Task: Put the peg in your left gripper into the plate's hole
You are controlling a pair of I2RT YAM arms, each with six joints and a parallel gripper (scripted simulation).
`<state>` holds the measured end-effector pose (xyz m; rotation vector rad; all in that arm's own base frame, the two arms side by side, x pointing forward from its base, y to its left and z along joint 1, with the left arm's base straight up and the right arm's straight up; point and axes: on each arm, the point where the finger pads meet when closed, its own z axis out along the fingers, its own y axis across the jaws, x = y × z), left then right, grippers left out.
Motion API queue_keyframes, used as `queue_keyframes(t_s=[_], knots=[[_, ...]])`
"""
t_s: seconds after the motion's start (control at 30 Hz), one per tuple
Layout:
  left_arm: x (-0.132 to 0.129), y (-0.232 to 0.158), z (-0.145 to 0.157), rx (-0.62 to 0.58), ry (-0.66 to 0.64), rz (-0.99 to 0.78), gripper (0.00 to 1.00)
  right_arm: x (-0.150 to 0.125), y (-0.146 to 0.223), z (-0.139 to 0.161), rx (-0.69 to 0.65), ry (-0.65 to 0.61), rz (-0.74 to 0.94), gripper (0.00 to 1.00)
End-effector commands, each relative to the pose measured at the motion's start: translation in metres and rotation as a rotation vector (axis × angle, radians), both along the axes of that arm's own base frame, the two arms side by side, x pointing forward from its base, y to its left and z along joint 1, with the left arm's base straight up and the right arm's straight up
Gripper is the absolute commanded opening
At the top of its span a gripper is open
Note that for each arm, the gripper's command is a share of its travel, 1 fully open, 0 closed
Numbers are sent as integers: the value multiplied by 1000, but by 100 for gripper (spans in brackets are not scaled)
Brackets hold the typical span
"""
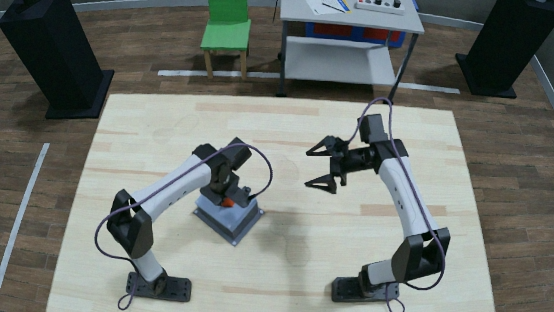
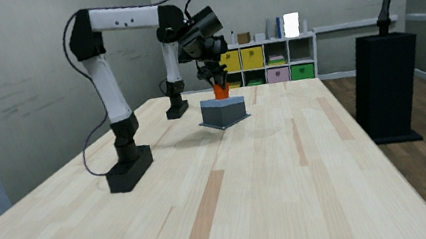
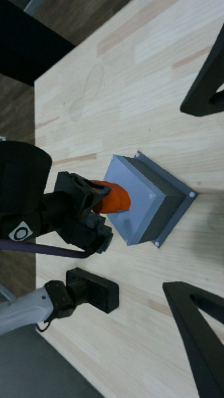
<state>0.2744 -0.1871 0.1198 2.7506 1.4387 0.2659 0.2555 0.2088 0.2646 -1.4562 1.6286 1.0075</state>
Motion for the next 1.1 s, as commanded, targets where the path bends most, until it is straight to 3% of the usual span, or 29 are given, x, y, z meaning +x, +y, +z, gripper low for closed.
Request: queue_keyframes(t_s=[0.0, 0.37, 0.87, 1.07], knots=[[3, -4, 9, -37, -45, 5, 40, 3, 3, 15, 21, -42, 14, 100], [-1, -8, -12, -23, -10, -2, 40, 3, 3, 15, 21, -42, 14, 100], [0, 0, 16, -16, 3, -8, 40, 3, 3, 15, 21, -42, 14, 100], [5, -1, 29, -46, -47, 0, 40, 3, 3, 15, 21, -42, 14, 100]])
